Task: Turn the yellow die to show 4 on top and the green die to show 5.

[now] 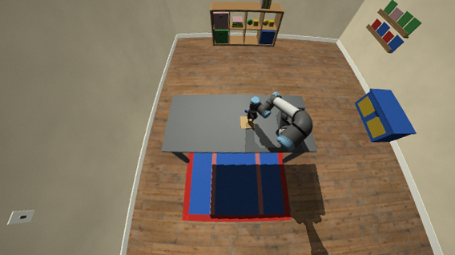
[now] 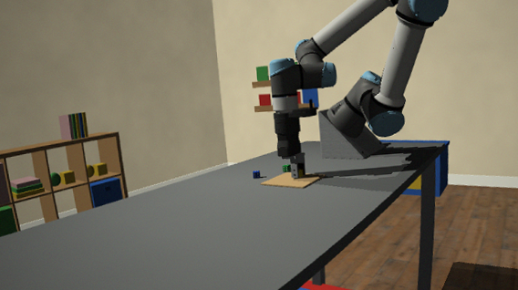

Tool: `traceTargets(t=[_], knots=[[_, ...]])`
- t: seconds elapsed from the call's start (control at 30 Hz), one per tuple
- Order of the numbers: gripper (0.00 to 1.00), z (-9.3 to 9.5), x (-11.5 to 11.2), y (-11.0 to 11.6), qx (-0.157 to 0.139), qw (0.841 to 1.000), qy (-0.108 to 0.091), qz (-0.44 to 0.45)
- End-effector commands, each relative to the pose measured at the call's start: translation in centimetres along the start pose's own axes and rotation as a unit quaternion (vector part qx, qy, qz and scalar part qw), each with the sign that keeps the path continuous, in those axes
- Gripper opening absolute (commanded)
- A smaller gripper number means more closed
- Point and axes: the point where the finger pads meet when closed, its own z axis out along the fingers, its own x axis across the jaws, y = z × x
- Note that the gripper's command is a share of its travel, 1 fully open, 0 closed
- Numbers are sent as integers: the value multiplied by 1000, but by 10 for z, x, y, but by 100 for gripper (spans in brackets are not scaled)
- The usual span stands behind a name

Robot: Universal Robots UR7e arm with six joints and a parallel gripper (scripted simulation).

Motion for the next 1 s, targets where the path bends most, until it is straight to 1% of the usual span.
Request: traceTargets(t=[0.0,0.17,0.3,0.47,0.53,0.73,0.83,0.97], knots=[[70,0,0,0,0,1000,0,0],[70,-2,0,0,0,1000,0,0],[70,-11,0,0,0,1000,0,0],[70,-33,0,0,0,1000,0,0],[70,-33,0,0,0,1000,0,0],[70,-65,0,0,0,1000,0,0],[70,-79,0,0,0,1000,0,0],[70,-88,0,0,0,1000,0,0]])
